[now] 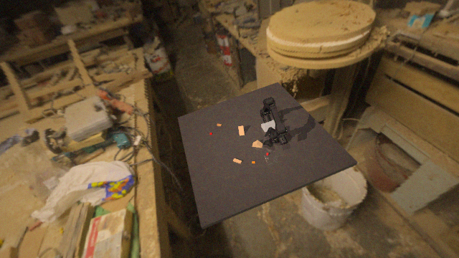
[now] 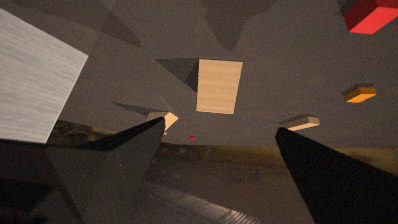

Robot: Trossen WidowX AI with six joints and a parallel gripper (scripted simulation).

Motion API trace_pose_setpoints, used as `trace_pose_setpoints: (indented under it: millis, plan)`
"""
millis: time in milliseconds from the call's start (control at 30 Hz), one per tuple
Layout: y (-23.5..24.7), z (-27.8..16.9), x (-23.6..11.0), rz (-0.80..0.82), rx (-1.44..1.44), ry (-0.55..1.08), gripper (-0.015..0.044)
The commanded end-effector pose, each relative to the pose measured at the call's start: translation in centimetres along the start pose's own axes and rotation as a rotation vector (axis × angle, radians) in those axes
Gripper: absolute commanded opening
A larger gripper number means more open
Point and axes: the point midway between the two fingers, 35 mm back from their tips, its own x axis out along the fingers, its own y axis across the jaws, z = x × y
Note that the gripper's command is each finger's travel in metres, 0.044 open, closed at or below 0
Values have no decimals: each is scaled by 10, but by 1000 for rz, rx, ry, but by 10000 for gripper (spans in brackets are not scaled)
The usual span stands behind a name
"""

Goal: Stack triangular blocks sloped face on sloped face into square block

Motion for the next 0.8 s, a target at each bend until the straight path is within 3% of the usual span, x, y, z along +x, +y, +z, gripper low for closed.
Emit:
trace_pose_setpoints:
  millis: [0,367,733,767]
  plan:
    - [-3,1,11,3,9,-9,440]
    - [0,2,95,8,12,0,440]
    - [1,0,101,10,13,2,440]
    - [1,1,100,12,18,-1,414]
